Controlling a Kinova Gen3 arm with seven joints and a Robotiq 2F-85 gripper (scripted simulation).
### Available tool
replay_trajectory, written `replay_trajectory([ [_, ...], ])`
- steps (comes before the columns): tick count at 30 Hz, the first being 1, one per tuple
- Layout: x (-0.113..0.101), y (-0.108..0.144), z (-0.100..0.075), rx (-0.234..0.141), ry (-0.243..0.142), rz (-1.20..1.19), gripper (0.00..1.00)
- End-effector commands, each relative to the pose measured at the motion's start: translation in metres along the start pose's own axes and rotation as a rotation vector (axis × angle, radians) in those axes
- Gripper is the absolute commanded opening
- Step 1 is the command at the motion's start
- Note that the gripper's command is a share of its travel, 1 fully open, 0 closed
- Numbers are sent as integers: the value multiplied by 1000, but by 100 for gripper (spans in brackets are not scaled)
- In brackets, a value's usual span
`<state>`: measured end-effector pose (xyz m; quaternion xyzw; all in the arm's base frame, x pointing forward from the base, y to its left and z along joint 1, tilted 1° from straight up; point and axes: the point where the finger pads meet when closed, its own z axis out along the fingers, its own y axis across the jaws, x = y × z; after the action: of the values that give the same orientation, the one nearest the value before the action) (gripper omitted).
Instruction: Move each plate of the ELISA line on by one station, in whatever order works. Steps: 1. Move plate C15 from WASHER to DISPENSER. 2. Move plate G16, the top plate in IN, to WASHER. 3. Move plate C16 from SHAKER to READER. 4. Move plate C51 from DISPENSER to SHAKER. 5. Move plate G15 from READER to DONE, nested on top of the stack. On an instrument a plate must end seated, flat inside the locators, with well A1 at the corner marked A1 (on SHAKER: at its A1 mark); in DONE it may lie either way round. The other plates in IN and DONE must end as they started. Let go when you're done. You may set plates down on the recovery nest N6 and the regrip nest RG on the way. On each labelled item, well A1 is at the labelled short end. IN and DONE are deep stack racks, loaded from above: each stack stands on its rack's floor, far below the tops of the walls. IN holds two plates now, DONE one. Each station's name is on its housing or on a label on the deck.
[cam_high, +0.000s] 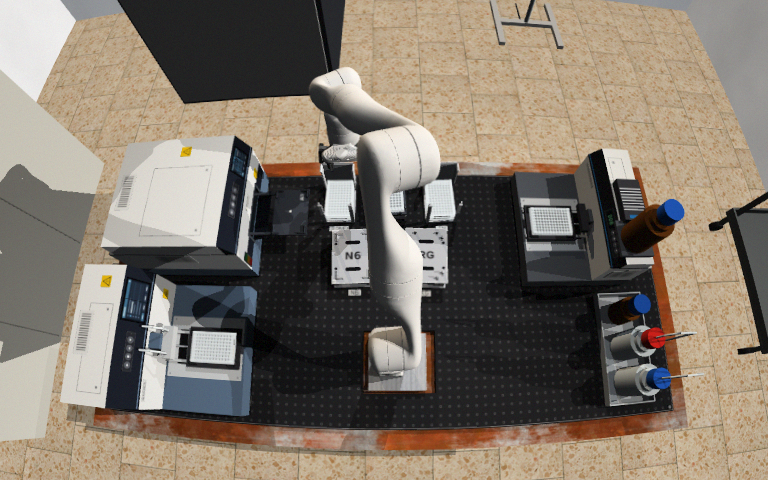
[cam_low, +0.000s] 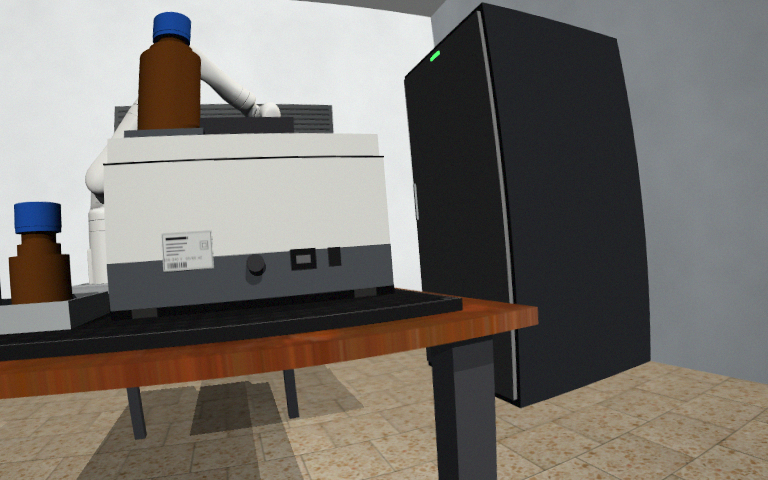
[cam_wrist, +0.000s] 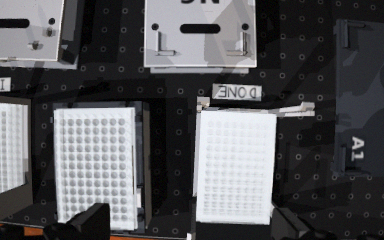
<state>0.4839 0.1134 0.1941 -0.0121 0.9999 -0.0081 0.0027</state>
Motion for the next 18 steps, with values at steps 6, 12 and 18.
replay_trajectory([
  [6,0,-28,-1,-1,-2,-15,100],
  [12,0,-42,-1,-1,-2,-15,100],
  [18,-8,-58,-1,-1,-2,-34,100],
])
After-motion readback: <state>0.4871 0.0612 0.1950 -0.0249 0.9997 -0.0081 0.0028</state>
